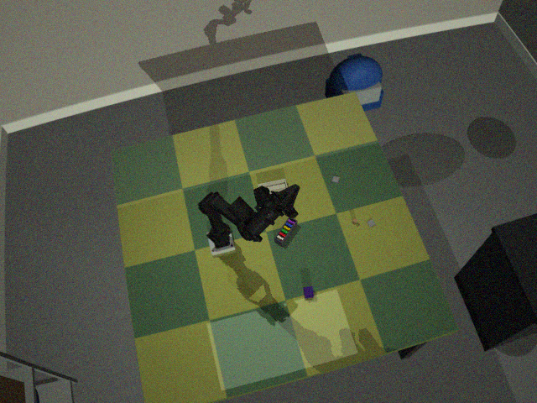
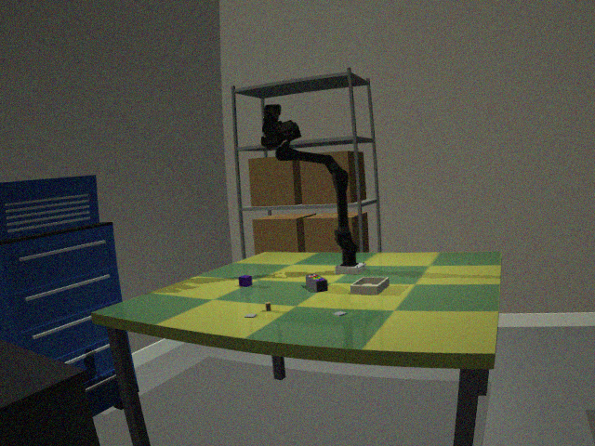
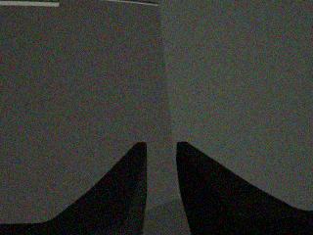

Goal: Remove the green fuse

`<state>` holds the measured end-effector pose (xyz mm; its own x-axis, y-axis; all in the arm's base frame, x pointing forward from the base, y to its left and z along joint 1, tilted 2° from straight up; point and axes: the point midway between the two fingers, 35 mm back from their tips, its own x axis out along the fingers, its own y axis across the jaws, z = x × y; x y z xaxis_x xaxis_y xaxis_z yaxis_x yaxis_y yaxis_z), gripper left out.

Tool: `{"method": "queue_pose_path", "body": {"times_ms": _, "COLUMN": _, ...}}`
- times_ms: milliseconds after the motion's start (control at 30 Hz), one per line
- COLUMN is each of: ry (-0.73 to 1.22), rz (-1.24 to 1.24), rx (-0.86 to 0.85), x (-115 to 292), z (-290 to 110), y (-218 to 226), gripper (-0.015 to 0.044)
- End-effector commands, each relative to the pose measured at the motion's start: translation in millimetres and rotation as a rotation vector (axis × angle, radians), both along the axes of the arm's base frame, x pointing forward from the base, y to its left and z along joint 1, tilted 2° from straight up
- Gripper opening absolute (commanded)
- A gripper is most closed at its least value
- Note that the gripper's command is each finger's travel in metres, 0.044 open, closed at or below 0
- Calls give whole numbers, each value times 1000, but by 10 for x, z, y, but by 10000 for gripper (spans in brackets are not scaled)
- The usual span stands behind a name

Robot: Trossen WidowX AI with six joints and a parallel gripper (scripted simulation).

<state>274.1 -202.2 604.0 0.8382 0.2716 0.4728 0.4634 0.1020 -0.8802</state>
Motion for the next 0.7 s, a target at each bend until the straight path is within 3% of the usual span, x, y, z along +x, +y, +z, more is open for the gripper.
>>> {"method": "queue_pose_path", "body": {"times_ms": 0, "ry": 30, "rz": -53, "rx": 100, "x": 350, "z": -242, "y": -188, "gripper": 65}}
{"method": "queue_pose_path", "body": {"times_ms": 333, "ry": 303, "rz": -219, "rx": 236, "x": 1227, "z": -1327, "y": -322, "gripper": 65}}
{"method": "queue_pose_path", "body": {"times_ms": 667, "ry": 758, "rz": -320, "rx": 124, "x": 1653, "z": -2780, "y": 70, "gripper": 65}}
